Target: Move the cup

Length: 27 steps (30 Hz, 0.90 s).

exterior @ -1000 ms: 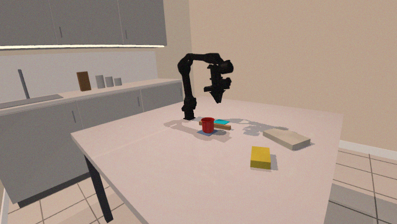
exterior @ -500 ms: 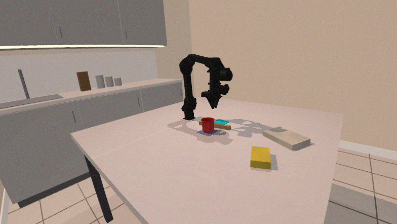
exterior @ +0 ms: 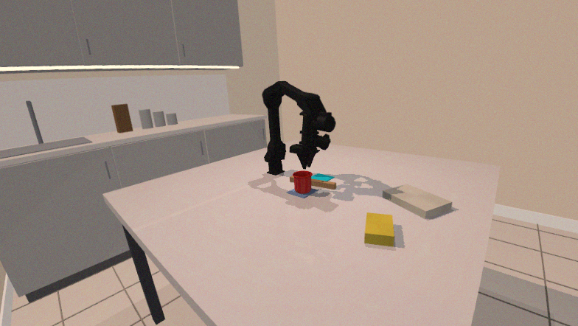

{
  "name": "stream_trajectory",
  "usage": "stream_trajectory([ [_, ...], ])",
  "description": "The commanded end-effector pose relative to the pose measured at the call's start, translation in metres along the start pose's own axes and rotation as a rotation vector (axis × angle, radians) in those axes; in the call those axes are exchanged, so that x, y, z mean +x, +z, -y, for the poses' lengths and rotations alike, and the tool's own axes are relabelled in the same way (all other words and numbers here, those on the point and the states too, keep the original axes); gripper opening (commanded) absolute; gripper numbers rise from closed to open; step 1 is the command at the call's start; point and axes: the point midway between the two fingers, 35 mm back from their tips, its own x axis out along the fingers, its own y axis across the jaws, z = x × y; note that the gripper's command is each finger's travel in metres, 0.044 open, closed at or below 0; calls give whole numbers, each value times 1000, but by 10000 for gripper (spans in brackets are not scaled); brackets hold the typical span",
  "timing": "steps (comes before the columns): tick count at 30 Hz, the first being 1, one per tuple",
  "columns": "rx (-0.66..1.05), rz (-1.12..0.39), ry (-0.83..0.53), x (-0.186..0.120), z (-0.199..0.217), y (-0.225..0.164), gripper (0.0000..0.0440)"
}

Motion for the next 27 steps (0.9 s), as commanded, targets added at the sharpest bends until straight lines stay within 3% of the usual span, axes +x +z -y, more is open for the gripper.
stream_trajectory([
  [1,-28,-28,5,15,2,-4,167],
  [15,-155,-54,31,63,5,-7,177],
  [16,-168,-52,32,66,5,-7,169],
  [23,-271,-53,37,75,6,-10,5],
  [27,-322,-49,42,72,7,-11,0],
])
